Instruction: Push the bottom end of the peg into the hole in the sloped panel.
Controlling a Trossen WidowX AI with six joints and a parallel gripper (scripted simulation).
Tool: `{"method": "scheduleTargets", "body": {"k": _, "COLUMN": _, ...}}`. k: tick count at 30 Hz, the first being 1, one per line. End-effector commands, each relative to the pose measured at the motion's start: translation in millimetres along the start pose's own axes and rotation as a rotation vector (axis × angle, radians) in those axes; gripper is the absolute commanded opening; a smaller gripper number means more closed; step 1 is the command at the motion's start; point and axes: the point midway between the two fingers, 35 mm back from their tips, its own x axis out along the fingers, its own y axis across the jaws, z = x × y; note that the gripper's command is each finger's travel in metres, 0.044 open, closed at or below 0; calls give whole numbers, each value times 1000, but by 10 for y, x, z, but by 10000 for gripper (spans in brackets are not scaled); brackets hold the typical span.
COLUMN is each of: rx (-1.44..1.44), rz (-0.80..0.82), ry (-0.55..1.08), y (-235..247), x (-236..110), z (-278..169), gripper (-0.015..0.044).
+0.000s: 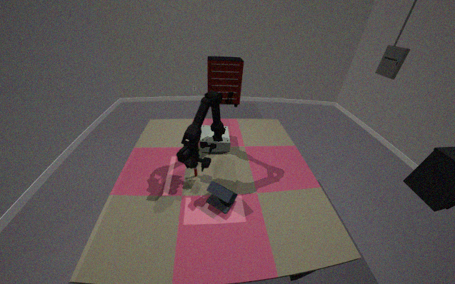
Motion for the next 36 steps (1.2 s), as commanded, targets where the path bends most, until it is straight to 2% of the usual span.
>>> {"method": "scheduleTargets", "body": {"k": 1, "rx": 1, "rz": -3, "ry": 7, "y": -3, "x": 76, "z": -20, "gripper": 440}}
{"method": "scheduleTargets", "body": {"k": 12, "rx": 1, "rz": -2, "ry": 8, "y": -3, "x": 211, "z": -33, "gripper": 440}}
{"method": "scheduleTargets", "body": {"k": 27, "rx": -3, "rz": 1, "ry": 3, "y": 2, "x": 181, "z": -18, "gripper": 46}}
{"method": "scheduleTargets", "body": {"k": 36, "rx": -3, "rz": 1, "ry": 3, "y": 2, "x": 181, "z": -18, "gripper": 0}}
